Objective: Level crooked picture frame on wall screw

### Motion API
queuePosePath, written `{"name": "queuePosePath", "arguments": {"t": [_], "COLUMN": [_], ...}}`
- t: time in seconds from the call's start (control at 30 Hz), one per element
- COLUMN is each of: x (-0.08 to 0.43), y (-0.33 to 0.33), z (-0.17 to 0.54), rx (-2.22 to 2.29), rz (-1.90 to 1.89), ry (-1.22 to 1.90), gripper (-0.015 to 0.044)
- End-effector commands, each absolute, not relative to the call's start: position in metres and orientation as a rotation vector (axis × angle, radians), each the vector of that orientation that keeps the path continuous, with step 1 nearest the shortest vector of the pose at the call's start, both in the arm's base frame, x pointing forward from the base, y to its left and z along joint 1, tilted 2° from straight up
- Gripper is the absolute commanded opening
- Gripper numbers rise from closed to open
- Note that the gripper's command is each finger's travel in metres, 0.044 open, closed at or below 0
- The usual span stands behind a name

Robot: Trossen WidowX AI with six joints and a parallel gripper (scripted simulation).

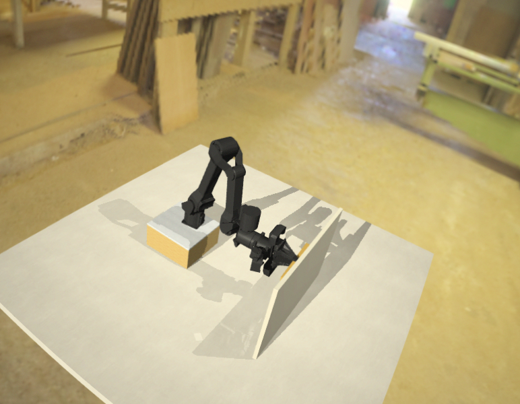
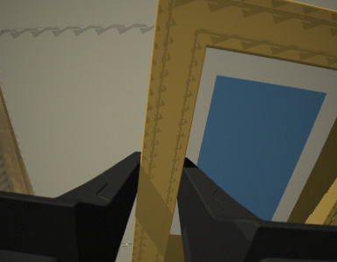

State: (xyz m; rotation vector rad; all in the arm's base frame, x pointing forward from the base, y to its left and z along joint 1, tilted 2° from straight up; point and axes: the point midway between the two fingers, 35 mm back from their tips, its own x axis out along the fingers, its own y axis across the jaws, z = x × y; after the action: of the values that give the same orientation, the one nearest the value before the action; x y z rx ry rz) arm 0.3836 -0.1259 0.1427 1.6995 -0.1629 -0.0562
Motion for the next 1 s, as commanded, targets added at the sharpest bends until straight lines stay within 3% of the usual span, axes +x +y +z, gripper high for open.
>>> {"name": "queuePosePath", "arguments": {"t": [0.0, 0.97], "x": [0.3836, 0.3830], "y": [-0.1263, -0.1272], "z": [0.1437, 0.1532], "rx": [1.697, 1.697], "rz": [-0.060, -0.060], "ry": [-0.166, -0.166], "gripper": [0.0000, 0.0000]}}
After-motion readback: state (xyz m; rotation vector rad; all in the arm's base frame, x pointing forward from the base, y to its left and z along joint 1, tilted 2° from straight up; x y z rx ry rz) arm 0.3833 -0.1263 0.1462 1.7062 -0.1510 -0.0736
